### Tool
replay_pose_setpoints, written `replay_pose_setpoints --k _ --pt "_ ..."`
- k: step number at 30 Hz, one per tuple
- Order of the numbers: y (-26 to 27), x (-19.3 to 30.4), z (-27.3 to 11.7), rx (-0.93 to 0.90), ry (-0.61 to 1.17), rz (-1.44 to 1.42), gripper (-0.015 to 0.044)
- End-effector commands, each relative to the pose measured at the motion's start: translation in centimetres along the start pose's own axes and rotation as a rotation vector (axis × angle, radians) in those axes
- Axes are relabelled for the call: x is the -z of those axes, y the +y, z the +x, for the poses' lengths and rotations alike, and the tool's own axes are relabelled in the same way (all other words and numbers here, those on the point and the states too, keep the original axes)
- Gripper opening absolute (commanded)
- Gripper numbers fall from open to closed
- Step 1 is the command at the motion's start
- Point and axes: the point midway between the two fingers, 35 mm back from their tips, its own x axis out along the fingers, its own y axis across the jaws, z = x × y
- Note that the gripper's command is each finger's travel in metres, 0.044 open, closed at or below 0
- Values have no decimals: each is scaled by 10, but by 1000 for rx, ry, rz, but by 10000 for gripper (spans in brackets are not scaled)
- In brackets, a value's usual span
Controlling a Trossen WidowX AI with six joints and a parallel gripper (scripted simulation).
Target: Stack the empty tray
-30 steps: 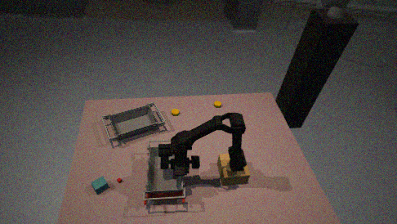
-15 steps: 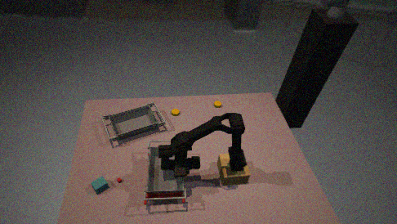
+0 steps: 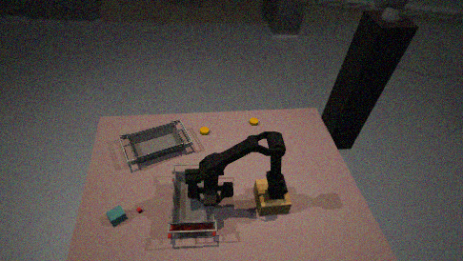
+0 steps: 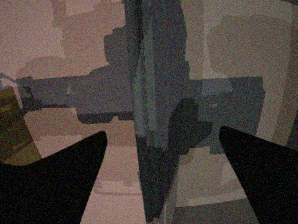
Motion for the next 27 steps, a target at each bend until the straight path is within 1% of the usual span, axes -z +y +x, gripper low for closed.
replay_pose_setpoints --k 1,5,8,23,26,27 --pt "0 0 0 0 0 0 440" --pt "0 0 -1 0 0 0 440" --pt "-2 0 -10 0 0 0 440" --pt "-1 0 -106 -1 -2 2 440" --pt "0 0 -110 -1 -2 2 440" --pt "0 1 -103 -2 0 5 440"
